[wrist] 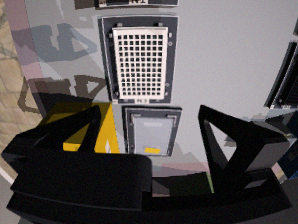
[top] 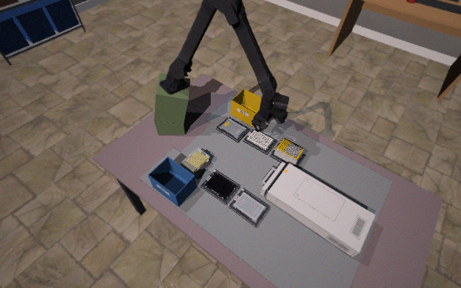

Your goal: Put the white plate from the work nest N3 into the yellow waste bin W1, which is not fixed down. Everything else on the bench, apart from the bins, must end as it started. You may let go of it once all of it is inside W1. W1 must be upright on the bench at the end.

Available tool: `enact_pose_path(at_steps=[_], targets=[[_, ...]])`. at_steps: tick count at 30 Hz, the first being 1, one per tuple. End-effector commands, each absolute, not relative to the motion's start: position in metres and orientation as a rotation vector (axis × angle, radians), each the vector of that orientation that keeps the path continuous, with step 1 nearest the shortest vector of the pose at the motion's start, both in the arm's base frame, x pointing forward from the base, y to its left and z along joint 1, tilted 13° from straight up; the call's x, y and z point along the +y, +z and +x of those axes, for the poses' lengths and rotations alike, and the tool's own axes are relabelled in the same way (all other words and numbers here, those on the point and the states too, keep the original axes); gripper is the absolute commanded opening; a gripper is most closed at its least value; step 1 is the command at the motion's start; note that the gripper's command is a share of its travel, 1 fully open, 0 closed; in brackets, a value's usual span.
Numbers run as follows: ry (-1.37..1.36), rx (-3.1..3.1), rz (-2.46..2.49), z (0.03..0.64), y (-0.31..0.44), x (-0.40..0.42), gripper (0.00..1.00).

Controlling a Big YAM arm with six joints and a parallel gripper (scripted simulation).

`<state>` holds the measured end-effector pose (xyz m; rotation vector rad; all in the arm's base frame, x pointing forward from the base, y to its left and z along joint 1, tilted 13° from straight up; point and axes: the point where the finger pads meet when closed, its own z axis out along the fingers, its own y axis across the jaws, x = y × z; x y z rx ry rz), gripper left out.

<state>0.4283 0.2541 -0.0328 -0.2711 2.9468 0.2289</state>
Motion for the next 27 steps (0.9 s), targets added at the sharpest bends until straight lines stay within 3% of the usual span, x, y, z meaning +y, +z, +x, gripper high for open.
enact_pose_path(at_steps=[1,27], targets=[[0.248,2.923,-0.264,0.440,-0.033,0.282,1.00],[0.244,2.931,-0.255,0.441,-0.053,0.281,1.00]])
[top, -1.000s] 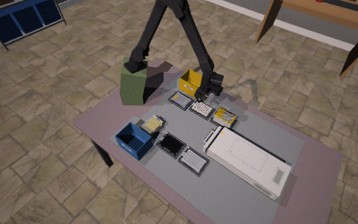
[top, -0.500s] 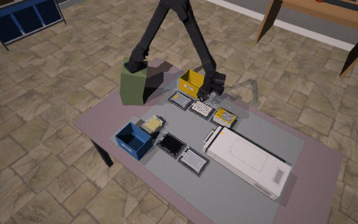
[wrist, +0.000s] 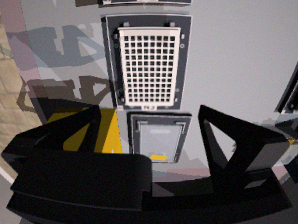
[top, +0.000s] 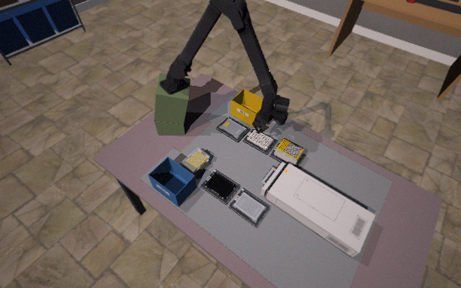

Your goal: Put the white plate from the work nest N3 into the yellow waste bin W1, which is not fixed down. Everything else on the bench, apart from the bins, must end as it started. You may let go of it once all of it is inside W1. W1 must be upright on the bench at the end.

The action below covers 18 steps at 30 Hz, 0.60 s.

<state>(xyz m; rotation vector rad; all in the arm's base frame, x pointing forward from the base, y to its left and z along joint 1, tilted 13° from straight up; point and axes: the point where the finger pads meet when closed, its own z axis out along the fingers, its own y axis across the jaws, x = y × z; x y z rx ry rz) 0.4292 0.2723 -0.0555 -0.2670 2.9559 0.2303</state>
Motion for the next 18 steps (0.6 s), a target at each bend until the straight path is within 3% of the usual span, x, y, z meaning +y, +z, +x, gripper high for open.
enact_pose_path(at_steps=[1,18], targets=[[0.248,2.924,-0.257,0.443,-0.051,0.282,1.00],[0.247,2.928,-0.270,0.443,-0.073,0.289,1.00]])
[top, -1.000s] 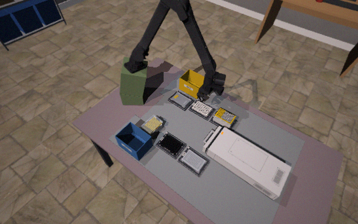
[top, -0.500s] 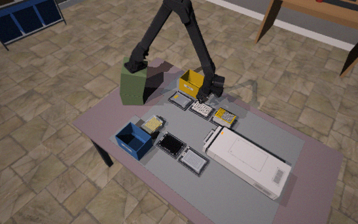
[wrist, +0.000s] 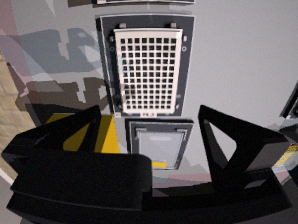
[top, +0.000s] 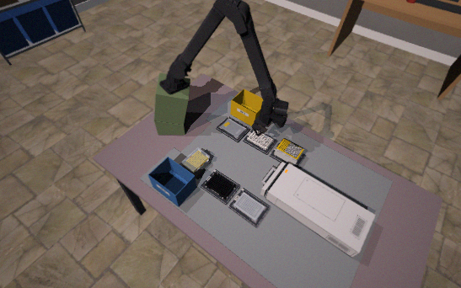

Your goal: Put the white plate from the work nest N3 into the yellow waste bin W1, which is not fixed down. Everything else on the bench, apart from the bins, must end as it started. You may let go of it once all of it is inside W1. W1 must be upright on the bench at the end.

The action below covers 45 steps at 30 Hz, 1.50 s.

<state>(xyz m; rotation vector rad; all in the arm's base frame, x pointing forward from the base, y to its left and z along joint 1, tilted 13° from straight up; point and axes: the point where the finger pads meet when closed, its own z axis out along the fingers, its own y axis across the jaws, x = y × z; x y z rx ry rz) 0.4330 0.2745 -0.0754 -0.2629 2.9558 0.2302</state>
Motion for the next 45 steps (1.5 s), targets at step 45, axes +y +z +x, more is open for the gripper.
enact_pose_path(at_steps=[45], targets=[[0.247,2.929,-0.268,0.451,-0.128,0.298,1.00]])
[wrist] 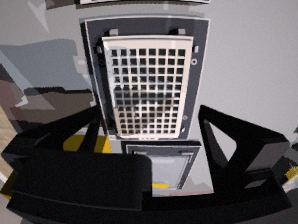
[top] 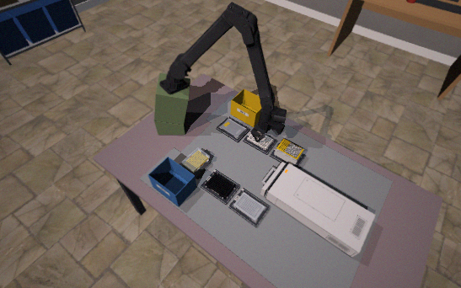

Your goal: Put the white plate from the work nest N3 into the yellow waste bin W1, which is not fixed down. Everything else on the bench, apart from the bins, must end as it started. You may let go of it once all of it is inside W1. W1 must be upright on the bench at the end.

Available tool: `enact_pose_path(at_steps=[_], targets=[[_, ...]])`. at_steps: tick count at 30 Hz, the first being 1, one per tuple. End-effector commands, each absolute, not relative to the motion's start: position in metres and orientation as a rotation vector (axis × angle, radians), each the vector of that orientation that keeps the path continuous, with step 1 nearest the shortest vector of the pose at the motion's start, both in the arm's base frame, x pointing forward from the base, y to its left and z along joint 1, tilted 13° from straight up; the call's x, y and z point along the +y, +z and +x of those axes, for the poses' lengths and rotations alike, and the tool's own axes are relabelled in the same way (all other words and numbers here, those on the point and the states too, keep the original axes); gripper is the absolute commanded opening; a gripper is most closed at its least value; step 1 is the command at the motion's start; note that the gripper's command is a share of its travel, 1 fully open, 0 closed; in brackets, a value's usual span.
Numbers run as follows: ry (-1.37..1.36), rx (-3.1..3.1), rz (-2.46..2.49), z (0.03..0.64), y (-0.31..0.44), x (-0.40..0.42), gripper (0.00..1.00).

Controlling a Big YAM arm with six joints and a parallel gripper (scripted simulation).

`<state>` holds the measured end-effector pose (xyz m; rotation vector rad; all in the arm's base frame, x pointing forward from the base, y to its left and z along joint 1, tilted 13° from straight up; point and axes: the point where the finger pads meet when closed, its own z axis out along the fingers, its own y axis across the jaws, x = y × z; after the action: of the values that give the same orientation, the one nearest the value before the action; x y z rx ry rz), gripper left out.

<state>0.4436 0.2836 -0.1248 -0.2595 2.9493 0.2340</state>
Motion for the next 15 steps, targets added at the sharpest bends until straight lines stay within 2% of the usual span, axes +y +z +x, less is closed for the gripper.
enact_pose_path(at_steps=[1,15], targets=[[0.247,2.929,-0.268,0.451,-0.129,0.299,1.00],[0.239,2.941,-0.270,0.447,-0.147,0.297,1.00]])
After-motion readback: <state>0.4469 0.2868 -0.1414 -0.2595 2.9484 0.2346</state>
